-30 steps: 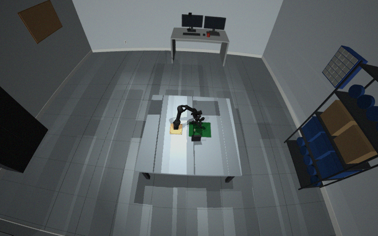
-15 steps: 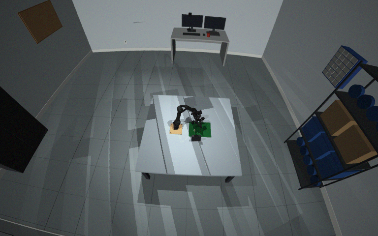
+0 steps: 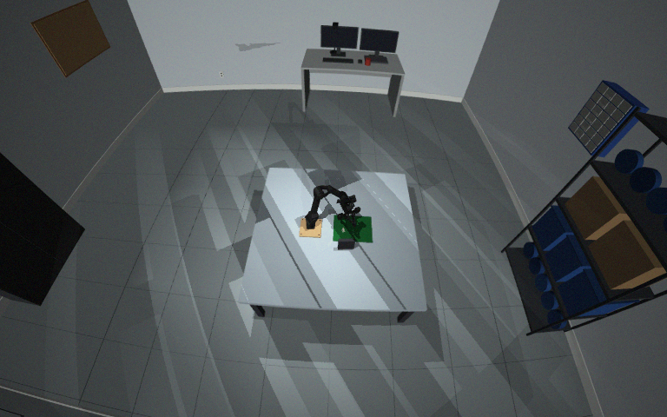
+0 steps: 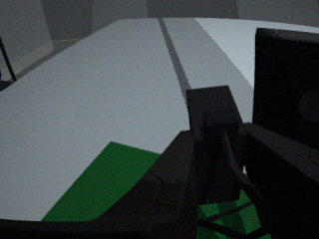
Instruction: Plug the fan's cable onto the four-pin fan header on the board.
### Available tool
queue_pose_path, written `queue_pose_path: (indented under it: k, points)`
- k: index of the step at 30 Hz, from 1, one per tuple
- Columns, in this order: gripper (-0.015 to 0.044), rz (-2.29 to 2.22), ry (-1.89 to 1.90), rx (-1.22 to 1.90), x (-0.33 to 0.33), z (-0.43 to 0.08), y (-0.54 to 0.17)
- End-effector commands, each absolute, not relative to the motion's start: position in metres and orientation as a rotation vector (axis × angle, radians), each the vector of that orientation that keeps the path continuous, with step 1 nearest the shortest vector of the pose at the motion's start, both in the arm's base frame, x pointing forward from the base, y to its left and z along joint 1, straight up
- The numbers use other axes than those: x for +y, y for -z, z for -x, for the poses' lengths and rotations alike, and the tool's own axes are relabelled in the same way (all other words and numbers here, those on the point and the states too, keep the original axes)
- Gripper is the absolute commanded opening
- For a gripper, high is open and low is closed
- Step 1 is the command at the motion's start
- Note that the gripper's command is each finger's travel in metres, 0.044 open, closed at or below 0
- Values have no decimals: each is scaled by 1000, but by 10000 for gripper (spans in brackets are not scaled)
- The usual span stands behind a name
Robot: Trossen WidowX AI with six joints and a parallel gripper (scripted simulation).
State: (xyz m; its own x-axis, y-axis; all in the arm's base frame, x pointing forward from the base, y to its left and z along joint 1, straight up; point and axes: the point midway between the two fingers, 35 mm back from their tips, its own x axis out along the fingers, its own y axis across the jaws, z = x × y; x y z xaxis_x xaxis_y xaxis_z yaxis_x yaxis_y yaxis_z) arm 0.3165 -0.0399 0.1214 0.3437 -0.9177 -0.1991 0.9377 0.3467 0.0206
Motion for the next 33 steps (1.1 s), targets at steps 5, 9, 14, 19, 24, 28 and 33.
queue_pose_path:
  k: [5,9,14,19,24,28,33]
  points:
    - [0,-137,1211,165,-37,-315,-114]
    - [0,-137,1211,165,-36,-315,-111]
    - [0,-137,1211,165,-36,-315,-107]
    - [0,-137,1211,165,-36,-315,-104]
    - [0,-137,1211,165,-36,-315,-101]
    - [0,-137,1211,165,-36,-315,-98]
    - [0,-137,1211,165,-36,-315,-95]
